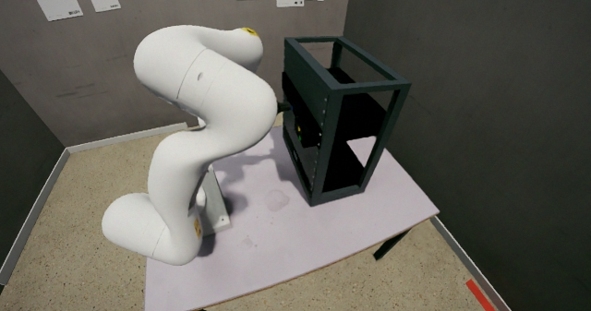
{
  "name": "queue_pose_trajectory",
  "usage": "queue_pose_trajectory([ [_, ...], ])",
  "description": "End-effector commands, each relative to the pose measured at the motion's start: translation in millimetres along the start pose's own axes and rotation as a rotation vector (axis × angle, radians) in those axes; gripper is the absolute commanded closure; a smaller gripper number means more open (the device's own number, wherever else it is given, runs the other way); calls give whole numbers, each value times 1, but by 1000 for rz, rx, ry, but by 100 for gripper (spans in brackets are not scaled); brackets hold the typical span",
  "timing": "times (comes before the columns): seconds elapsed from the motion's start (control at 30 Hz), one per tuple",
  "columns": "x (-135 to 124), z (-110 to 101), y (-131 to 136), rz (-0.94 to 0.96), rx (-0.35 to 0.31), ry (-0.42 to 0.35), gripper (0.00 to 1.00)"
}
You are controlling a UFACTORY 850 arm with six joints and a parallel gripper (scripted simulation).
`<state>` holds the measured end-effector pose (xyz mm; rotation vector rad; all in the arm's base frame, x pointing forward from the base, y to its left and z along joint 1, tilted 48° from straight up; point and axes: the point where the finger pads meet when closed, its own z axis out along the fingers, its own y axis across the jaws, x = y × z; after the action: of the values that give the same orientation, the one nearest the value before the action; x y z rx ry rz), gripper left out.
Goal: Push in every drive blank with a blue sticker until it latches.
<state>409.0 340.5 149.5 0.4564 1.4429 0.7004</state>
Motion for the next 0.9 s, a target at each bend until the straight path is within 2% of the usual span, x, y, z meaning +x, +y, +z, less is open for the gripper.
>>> queue_pose_trajectory([
  [0.0, 0, 6, 1, 2, -1, -1, 100],
  [0.87, 0, 16, 1, 2, -1, -1, 100],
])
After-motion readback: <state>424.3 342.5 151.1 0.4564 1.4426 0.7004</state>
